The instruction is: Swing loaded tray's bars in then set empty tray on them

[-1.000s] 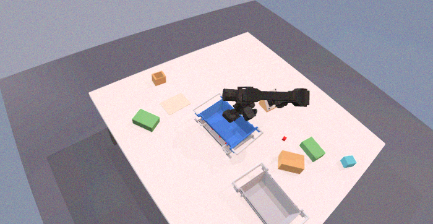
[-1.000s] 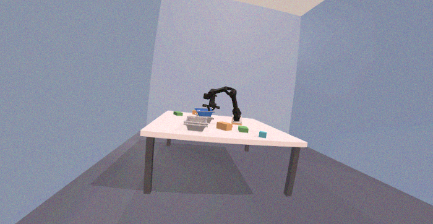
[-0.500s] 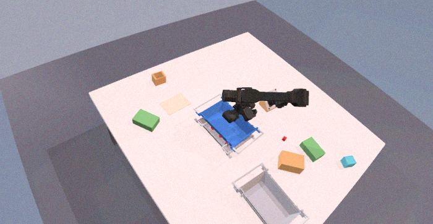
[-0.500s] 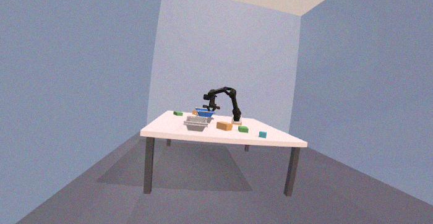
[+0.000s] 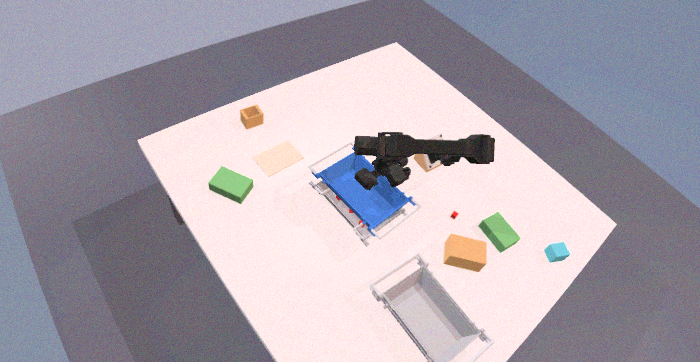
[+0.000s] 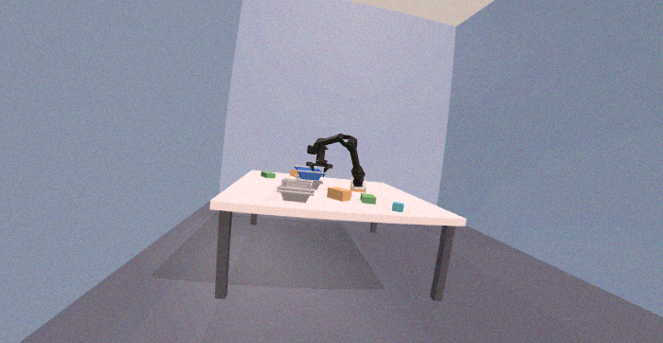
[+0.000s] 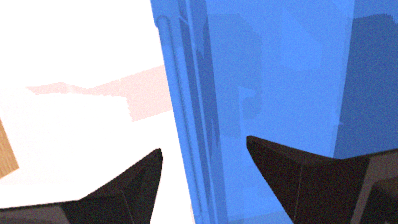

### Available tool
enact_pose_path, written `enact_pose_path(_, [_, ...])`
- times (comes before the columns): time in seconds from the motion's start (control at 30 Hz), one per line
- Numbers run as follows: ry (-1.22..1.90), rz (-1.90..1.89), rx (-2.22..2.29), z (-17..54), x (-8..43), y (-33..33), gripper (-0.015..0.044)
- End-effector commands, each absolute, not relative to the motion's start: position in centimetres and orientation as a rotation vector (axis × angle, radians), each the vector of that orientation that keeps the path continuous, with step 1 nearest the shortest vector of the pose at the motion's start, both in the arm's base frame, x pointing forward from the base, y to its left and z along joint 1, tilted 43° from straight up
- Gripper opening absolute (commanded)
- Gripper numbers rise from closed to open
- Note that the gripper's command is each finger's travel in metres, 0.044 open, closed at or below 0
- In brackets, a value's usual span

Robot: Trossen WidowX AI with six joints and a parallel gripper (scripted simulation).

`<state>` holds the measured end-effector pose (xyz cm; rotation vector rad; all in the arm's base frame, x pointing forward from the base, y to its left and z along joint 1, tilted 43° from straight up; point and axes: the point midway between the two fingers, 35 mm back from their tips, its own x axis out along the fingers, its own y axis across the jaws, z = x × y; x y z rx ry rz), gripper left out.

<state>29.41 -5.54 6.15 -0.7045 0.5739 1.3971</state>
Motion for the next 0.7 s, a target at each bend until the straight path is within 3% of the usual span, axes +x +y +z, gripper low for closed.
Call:
enact_pose_path(0.0, [0.583,1.397,-0.702,6.1,29.3,-5.6,0.0396])
enact_pose_path(0.1, [0.583,1.397,-0.702,6.1,29.3,-5.6,0.044])
enact_pose_path(0.67, [0.612,1.334,-0.682,10.0,29.3,-9.3,0.044])
